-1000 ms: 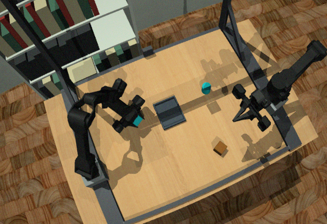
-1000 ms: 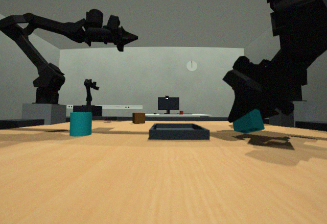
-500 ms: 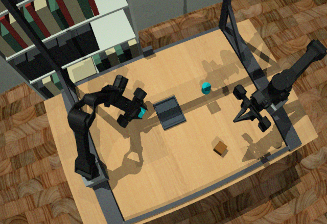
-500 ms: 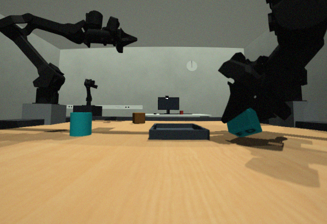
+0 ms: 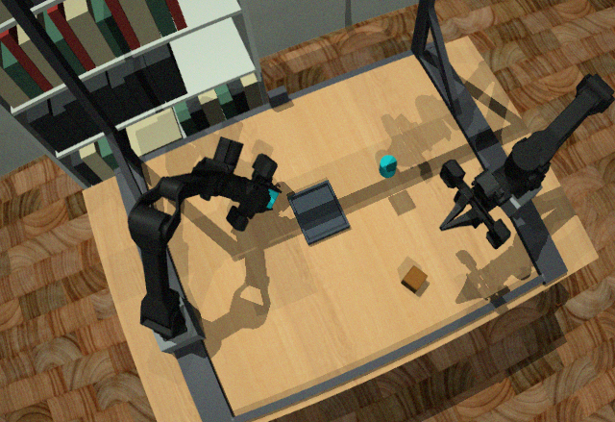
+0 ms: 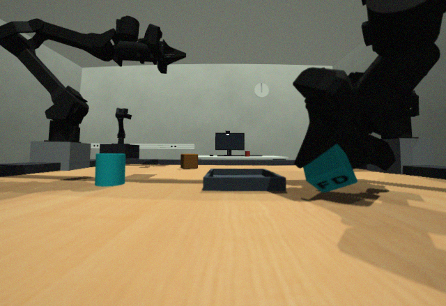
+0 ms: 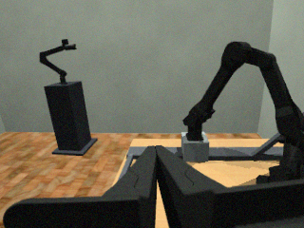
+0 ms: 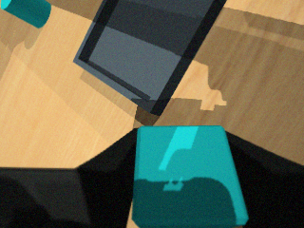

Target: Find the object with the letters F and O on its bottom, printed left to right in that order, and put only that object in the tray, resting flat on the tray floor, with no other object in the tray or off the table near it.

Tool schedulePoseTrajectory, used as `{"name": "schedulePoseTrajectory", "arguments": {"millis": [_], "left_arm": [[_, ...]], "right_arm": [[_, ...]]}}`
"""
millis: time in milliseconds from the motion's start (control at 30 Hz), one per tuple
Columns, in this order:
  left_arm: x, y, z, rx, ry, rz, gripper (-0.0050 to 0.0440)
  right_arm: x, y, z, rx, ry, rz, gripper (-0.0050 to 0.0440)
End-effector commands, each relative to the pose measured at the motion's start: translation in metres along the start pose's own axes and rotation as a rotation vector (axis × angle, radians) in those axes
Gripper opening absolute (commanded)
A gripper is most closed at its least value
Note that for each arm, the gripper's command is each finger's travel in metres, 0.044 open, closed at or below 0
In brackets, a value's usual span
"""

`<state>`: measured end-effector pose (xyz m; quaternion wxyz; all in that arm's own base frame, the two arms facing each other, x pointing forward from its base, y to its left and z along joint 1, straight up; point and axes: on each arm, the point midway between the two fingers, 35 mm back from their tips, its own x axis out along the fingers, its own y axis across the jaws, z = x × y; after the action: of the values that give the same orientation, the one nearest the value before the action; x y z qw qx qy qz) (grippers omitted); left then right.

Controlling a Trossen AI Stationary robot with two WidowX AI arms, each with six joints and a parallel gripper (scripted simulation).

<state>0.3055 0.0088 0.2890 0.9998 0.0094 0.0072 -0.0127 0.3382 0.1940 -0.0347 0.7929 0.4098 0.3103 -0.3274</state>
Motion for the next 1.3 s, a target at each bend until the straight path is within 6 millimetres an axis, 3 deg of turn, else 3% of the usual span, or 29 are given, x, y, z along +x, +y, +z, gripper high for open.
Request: {"name": "schedulePoseTrajectory", "arguments": {"millis": [0,433,1267], "left_arm": [[-0.002,0.001,0.0,0.006,-0.002,0.0,-0.005],[-0.005,-0.001,-0.004,0.0,0.002,-0.014,-0.005],[-0.013,-0.007,-0.018,-0.024,0.019,-0.068,-0.005]], "right_arm": [[0.001,0.003,-0.005,0.001,0.033,0.018,0.0171],[0.008,0.021,-0.007,0.028,0.074,0.098,0.0171],[0.015,0.091,0.005,0.104,0.16,0.455,0.0171]]}}
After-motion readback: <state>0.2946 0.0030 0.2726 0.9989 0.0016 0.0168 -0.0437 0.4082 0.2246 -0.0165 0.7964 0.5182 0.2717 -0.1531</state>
